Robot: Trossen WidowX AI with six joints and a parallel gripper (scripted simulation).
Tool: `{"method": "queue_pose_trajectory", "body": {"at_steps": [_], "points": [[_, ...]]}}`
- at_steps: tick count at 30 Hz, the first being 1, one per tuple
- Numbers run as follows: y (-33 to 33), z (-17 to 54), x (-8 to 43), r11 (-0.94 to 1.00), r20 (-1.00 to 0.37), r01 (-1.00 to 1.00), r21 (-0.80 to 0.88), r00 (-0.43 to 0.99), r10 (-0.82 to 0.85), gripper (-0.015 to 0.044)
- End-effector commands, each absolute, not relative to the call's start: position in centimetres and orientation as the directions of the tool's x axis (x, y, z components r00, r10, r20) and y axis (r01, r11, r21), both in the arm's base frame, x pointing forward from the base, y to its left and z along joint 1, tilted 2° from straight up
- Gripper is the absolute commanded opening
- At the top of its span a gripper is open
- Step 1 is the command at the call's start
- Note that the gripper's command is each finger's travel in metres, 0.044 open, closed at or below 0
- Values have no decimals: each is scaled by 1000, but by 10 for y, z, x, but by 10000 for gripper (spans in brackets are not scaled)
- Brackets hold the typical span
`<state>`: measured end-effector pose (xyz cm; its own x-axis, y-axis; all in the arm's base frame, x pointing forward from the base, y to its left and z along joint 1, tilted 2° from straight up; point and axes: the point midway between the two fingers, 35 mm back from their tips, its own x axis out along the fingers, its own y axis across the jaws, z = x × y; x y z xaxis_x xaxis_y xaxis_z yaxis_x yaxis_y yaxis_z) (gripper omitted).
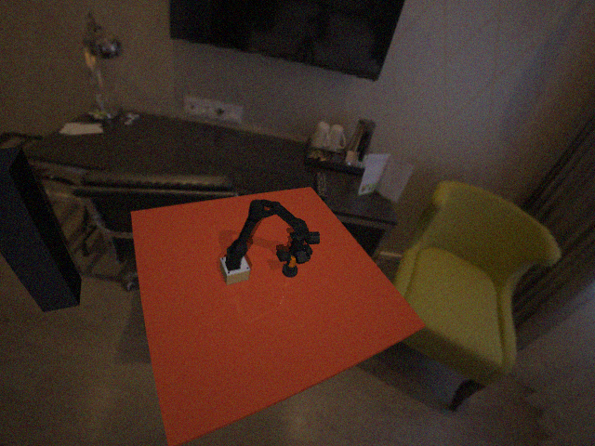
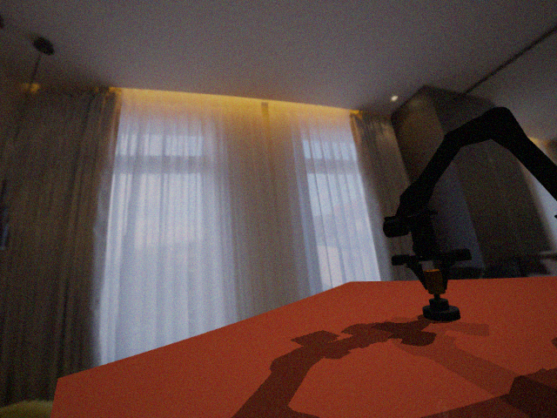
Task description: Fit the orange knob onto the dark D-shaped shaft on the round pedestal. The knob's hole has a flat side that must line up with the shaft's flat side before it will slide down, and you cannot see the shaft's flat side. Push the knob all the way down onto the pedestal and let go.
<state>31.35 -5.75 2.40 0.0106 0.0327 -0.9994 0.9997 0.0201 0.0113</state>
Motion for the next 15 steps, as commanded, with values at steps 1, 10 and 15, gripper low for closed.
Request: {"method": "queue_pose_trajectory", "body": {"at_steps": [1, 10, 15], "points": [[-59, 28, 316, 17, -999, 1000, 16, 15, 28, 0], [-59, 29, 319, -192, -999, 981, 10, 16, 28, 0], [-59, 28, 318, -192, -999, 981, 10, 15, 28, 0]]}}
